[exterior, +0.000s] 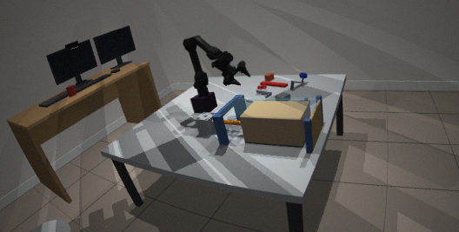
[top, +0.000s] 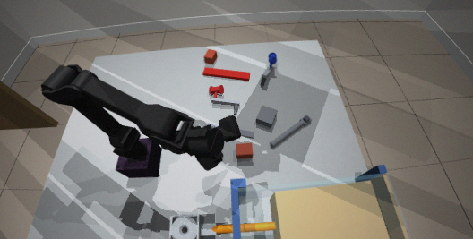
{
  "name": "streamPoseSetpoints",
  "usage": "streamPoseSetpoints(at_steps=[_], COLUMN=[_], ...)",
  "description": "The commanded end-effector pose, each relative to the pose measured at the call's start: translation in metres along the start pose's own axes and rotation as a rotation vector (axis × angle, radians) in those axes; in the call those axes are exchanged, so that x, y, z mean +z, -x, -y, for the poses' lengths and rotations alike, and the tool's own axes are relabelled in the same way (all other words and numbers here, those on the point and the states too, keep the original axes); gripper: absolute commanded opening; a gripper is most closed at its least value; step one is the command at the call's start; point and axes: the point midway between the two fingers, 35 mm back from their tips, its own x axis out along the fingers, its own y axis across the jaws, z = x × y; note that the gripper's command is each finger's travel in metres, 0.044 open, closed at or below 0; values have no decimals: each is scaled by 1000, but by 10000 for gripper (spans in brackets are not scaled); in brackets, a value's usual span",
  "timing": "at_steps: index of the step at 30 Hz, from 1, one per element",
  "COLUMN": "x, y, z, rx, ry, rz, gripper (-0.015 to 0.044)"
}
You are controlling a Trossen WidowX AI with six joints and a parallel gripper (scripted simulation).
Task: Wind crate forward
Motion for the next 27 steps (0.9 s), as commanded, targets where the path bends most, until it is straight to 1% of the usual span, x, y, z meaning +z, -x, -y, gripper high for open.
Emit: streamPoseSetpoints(at_steps=[1,5,11,15,20,22,27], x=[-27,-47,-95,-138,-194,-201,-201], y=[-34,-55,-108,-150,-194,-199,-199], z=[-9,-12,-5,14,54,61,61], rx=[-120,-185,-382,-550,-739,-763,-763], ry=[165,269,544,797,1134,1181,1181], rz=[-27,-43,-63,-72,-81,-81,-81], gripper=[440,440,440,440,440,440,440])
